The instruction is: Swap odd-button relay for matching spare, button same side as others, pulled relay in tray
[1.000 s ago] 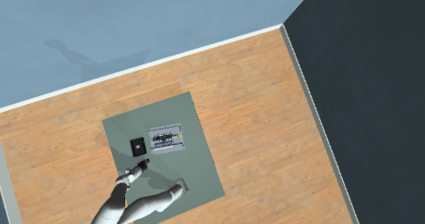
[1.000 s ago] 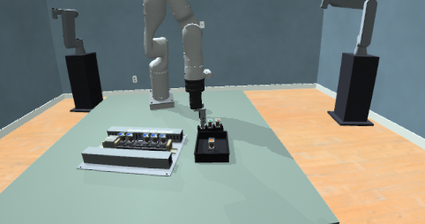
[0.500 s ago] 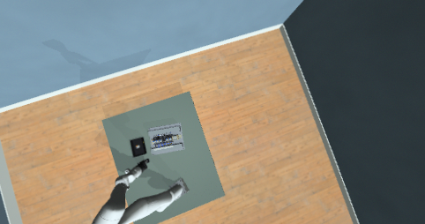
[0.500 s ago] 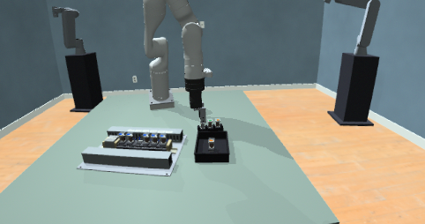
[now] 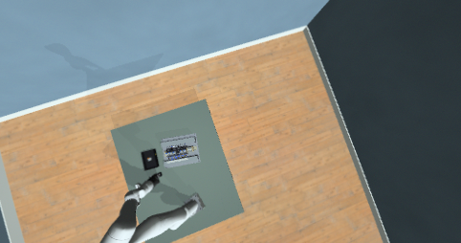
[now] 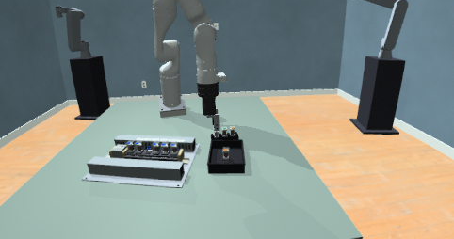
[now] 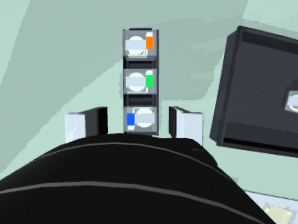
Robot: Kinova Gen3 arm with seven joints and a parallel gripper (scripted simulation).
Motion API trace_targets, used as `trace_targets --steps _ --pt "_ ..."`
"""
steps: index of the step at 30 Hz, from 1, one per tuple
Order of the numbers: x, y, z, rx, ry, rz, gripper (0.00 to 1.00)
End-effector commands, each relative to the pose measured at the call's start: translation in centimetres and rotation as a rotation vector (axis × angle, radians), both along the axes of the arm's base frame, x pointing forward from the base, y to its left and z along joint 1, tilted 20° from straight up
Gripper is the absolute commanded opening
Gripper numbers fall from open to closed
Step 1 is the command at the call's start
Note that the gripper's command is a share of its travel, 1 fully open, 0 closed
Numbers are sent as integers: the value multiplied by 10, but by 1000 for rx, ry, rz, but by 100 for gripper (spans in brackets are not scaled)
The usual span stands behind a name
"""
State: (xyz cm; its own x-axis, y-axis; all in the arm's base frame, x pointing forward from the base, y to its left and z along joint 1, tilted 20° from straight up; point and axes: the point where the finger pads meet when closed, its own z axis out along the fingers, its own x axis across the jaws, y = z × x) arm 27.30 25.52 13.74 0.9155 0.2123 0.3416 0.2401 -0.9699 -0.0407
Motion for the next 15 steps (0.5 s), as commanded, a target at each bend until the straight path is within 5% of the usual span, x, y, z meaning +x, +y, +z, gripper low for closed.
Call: trace_targets --steps 1,15 --pt "1 0 1 2 -2 -1 100" --pt "1 0 3 2 -2 -1 100"
